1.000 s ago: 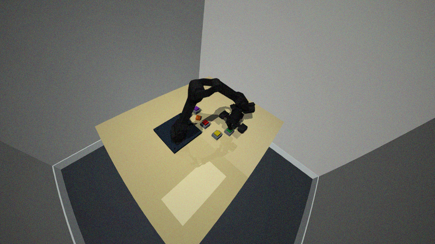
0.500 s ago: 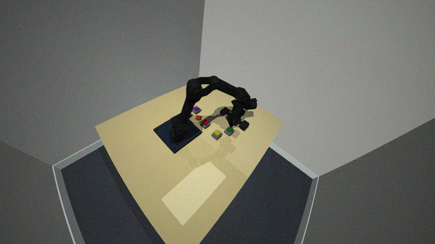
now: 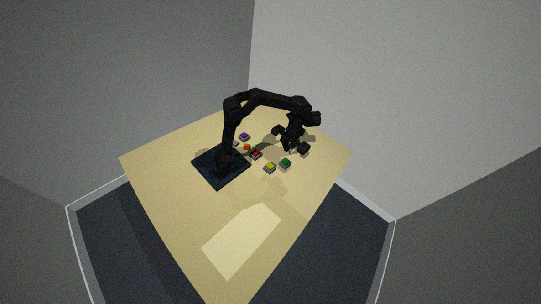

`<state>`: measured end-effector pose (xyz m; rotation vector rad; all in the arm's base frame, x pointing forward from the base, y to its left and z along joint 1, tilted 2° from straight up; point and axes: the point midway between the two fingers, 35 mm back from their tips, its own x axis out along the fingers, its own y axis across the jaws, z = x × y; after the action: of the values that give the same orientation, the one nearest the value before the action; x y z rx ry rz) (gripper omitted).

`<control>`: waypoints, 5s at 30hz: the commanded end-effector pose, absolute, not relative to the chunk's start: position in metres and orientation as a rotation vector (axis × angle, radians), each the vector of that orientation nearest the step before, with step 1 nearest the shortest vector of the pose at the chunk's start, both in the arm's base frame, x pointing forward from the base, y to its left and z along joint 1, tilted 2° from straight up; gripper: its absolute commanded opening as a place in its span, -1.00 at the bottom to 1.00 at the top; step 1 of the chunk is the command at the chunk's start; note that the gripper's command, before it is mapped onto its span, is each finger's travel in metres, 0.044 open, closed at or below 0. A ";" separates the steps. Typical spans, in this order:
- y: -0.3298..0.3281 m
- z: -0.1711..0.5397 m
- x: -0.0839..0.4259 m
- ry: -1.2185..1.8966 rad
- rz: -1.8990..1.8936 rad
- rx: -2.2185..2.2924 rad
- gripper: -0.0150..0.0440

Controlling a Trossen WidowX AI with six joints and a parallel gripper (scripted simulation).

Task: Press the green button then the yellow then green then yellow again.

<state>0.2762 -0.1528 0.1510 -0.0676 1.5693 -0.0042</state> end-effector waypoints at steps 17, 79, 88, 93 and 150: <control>-0.130 0.086 0.212 1.575 0.001 -0.066 -0.42; -0.133 0.149 0.225 1.583 -0.005 -0.068 -0.42; -0.161 0.150 0.300 1.567 -0.001 -0.068 -0.42; -0.163 0.132 0.302 1.567 -0.001 -0.068 -0.42; -0.164 0.097 0.301 1.567 -0.001 -0.068 -0.42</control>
<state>0.3003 -0.1646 0.0883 -0.0704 1.5679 -0.0031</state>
